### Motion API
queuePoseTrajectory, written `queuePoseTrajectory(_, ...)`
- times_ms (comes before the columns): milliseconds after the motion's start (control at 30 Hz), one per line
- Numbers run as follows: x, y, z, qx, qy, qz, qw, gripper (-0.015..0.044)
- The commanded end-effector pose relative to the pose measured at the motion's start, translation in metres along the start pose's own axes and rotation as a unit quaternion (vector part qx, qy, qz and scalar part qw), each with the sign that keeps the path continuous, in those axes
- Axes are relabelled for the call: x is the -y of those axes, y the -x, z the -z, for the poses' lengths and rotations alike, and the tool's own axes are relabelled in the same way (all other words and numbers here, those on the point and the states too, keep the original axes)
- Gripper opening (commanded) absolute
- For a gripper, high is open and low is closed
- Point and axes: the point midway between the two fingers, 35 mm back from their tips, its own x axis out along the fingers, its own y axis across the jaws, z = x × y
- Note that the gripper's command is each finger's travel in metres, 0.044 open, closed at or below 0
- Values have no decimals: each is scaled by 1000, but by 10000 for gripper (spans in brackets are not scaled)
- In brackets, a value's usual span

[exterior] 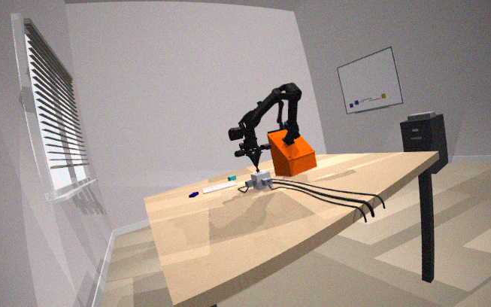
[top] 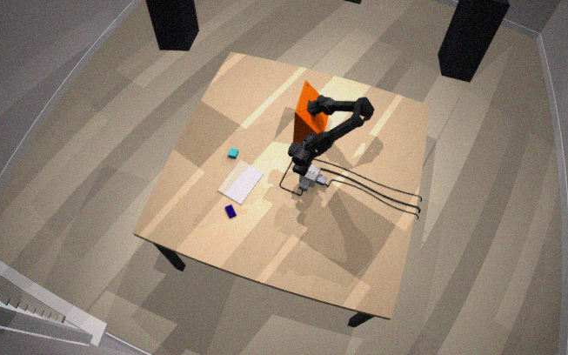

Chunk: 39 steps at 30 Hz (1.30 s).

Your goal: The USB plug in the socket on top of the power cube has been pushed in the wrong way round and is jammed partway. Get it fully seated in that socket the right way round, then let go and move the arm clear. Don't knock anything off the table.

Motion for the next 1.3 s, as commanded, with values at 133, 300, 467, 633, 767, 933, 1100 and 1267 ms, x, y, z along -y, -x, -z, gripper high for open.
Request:
queuePoseTrajectory(133,0,0,0,0,0,0,1000,0)
queuePoseTrajectory(300,0,0,0,0,0,0,1000,0)
queuePoseTrajectory(467,0,4,0,0,0,0,1000,0)
queuePoseTrajectory(633,0,7,0,0,0,0,1000,0)
queuePoseTrajectory(767,0,10,0,0,0,0,1000,0)
queuePoseTrajectory(933,0,13,0,0,0,0,1000,0)
queuePoseTrajectory(1100,0,16,0,0,0,0,1000,0)
queuePoseTrajectory(1267,0,20,0,0,0,0,1000,0)
